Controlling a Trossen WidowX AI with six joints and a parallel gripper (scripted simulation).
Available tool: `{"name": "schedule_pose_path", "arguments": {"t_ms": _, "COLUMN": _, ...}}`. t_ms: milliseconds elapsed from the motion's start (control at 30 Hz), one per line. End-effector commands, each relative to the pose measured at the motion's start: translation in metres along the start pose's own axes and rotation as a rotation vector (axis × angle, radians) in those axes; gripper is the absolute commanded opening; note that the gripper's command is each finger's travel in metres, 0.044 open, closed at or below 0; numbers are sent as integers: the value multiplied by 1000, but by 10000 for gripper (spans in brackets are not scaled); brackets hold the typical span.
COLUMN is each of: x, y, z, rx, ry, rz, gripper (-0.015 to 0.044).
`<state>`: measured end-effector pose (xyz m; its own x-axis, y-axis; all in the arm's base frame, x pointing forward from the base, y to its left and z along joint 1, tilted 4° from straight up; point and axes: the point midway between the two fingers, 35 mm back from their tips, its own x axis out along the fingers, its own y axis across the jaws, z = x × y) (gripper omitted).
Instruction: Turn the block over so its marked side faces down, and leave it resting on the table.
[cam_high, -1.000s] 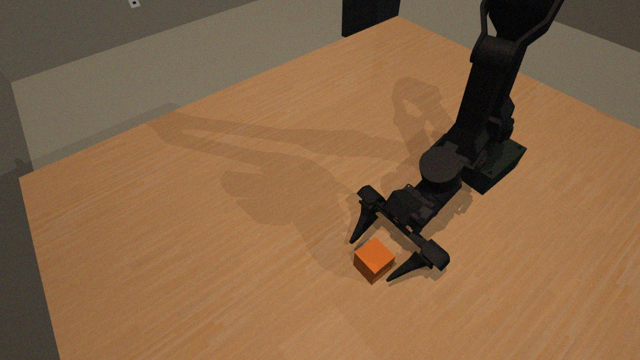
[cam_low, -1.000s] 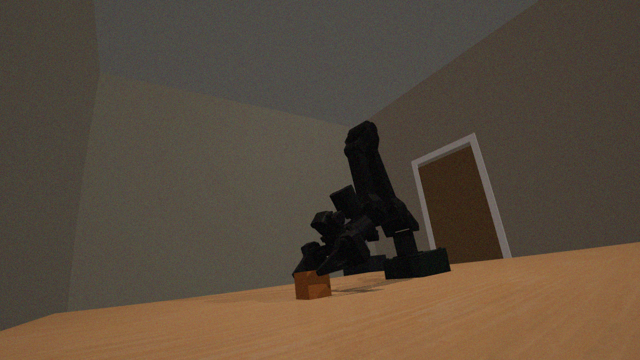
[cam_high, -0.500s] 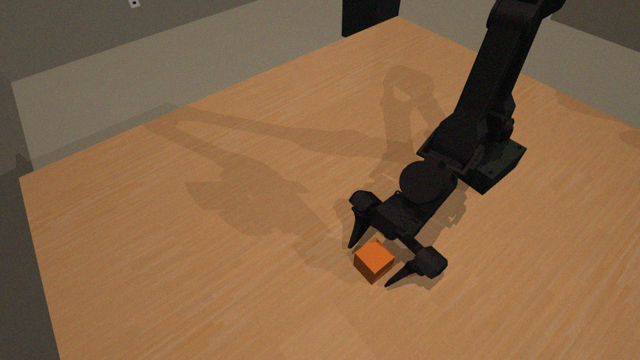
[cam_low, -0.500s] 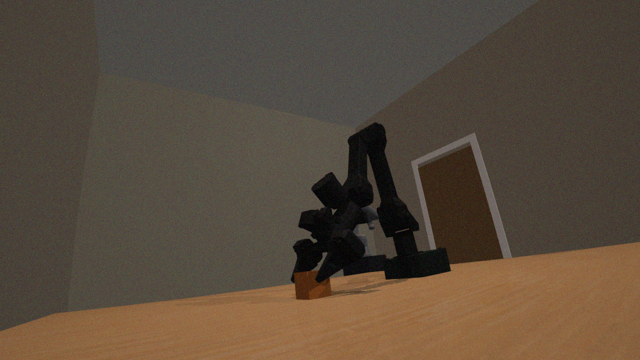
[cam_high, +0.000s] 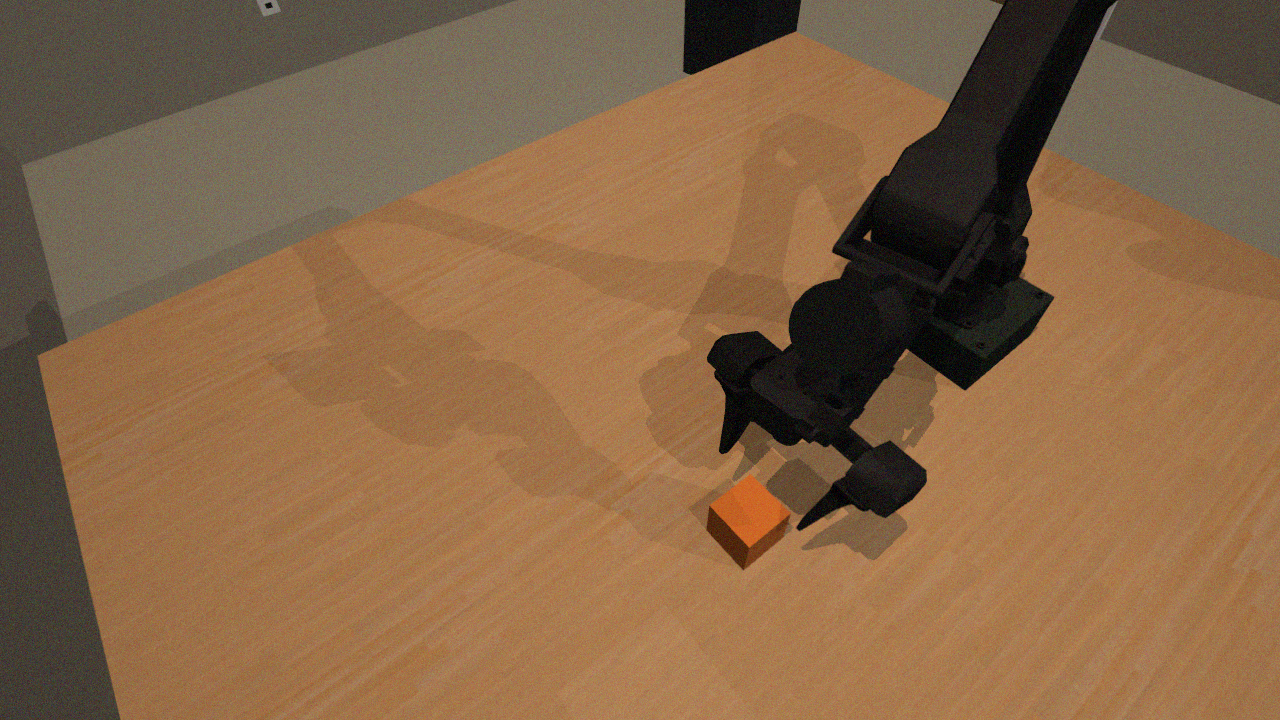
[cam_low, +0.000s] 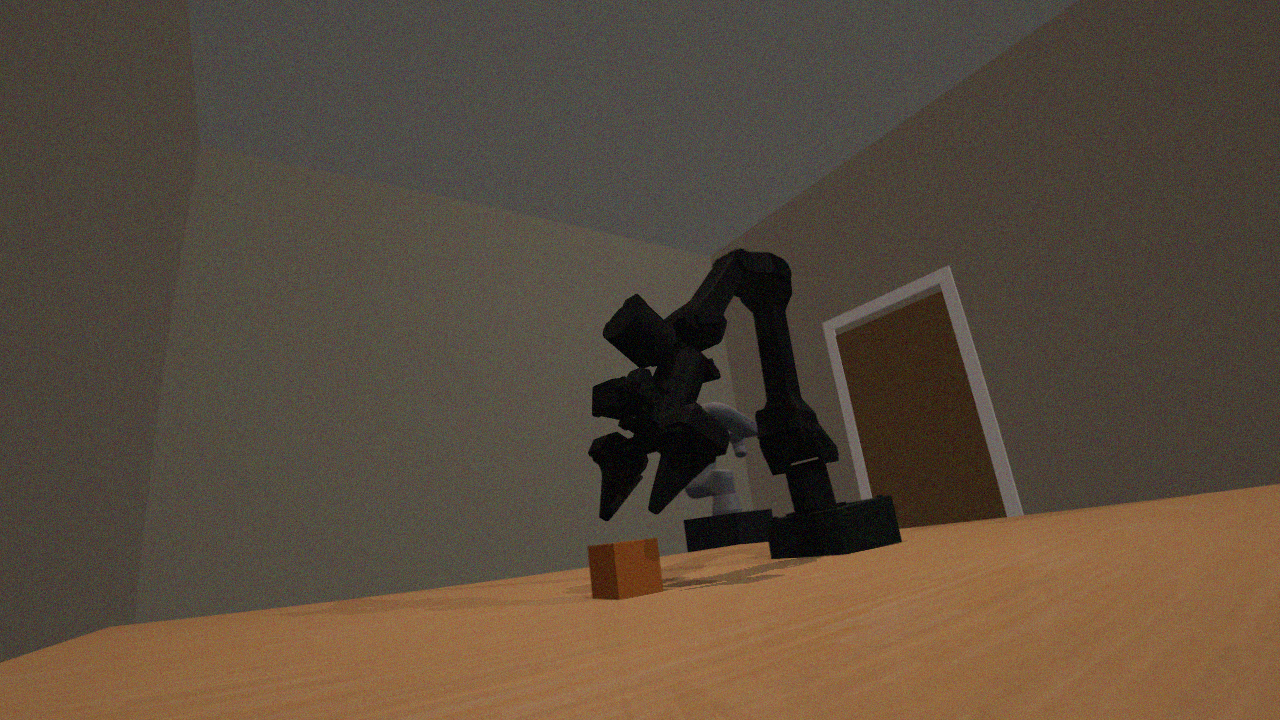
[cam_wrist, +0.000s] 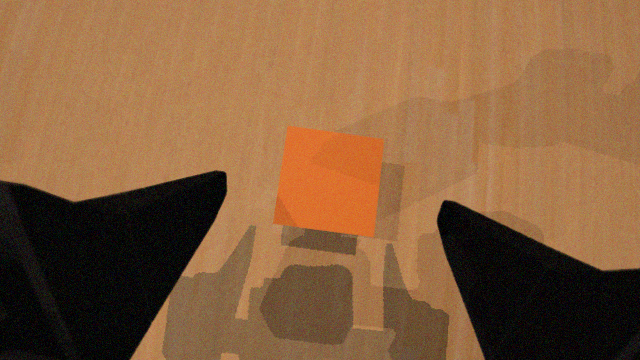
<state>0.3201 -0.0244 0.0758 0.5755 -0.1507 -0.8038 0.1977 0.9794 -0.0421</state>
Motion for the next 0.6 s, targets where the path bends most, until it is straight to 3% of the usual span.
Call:
{"name": "schedule_pose_path", "arguments": {"t_ms": 0, "x": -25, "y": -1, "z": 6, "rx": 17, "ry": 20, "rz": 12, "gripper": 440}}
{"name": "schedule_pose_path", "arguments": {"t_ms": 167, "x": -25, "y": -1, "z": 9, "rx": 15, "ry": 42, "rz": 12, "gripper": 440}}
{"name": "schedule_pose_path", "arguments": {"t_ms": 567, "x": -25, "y": 0, "z": 43, "rx": 9, "ry": 451, "rz": 14, "gripper": 440}}
